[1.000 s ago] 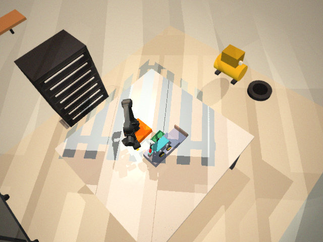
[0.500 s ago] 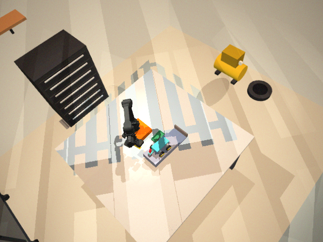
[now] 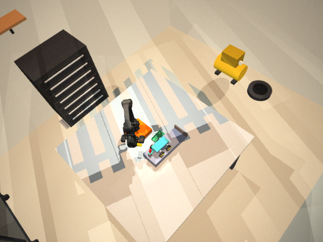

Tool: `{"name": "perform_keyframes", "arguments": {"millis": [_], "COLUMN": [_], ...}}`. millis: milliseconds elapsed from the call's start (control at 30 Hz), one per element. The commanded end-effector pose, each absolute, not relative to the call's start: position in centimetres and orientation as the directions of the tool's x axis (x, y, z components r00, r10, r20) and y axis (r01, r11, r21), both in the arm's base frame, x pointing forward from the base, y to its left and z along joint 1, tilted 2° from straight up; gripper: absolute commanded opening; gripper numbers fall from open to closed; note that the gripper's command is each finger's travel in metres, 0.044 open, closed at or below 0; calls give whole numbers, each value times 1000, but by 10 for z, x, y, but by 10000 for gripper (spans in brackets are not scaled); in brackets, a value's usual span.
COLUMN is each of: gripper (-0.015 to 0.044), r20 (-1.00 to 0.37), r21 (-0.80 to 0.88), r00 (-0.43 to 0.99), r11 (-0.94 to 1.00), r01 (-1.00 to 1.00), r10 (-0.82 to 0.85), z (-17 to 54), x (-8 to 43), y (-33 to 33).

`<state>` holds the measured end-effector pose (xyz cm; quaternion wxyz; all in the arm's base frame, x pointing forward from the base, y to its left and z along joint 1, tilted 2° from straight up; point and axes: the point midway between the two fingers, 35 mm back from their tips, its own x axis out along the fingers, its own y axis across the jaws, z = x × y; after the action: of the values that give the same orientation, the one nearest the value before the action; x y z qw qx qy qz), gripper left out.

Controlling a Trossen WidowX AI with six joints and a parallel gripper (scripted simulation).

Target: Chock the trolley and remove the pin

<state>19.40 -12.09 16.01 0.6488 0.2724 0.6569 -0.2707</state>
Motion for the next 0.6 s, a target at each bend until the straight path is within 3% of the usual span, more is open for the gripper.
{"name": "perform_keyframes", "arguments": {"millis": [0, 567], "gripper": [0, 0], "r20": [-1000, -1000], "r21": [-4, 1], "r00": [-14, -15], "r11": [770, 989], "r01": [638, 149], "r10": [7, 4], "z": [160, 160], "x": [193, 193], "y": [-121, -121]}}
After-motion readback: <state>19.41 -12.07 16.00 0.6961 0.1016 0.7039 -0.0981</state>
